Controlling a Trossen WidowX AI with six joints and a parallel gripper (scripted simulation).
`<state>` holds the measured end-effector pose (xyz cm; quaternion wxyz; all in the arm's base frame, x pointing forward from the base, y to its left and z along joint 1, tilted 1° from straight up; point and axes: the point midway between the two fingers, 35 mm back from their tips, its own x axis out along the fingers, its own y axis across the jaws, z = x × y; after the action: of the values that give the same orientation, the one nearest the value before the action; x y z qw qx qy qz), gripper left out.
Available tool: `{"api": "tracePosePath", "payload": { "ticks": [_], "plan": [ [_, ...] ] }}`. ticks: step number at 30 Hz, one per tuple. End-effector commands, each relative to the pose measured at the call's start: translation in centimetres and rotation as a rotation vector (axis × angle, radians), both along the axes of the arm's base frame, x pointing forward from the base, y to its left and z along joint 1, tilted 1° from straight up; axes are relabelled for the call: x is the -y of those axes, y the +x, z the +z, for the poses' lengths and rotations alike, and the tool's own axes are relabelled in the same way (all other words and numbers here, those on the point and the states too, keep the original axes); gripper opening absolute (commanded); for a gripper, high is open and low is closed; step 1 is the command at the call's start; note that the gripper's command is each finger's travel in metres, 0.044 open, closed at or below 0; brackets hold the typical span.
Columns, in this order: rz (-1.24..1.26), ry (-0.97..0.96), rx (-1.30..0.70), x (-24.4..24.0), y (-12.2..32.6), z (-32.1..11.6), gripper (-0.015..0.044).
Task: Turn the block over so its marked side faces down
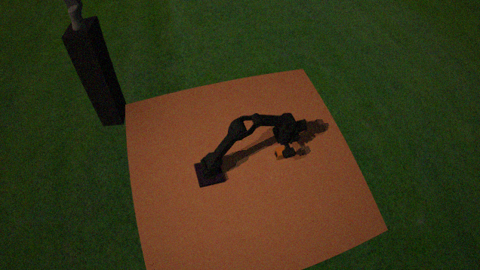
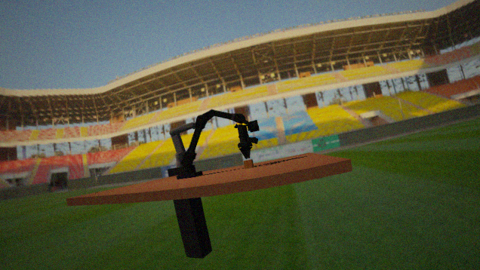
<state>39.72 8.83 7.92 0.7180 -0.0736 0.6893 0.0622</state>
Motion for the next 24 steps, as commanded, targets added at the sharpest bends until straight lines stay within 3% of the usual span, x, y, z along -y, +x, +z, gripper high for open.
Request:
{"api": "tracePosePath", "payload": {
  "ticks": [1, 15, 24],
  "plan": [
    [-0.002, 0.004, -0.009, -0.1, 0.0, -1.0, 0.0440],
    [-0.002, 0.004, -0.009, 0.0, 0.0, -3.0, 0.0440],
    [-0.002, 0.004, -0.009, 0.0, 0.0, -3.0, 0.0223]
  ]
}}
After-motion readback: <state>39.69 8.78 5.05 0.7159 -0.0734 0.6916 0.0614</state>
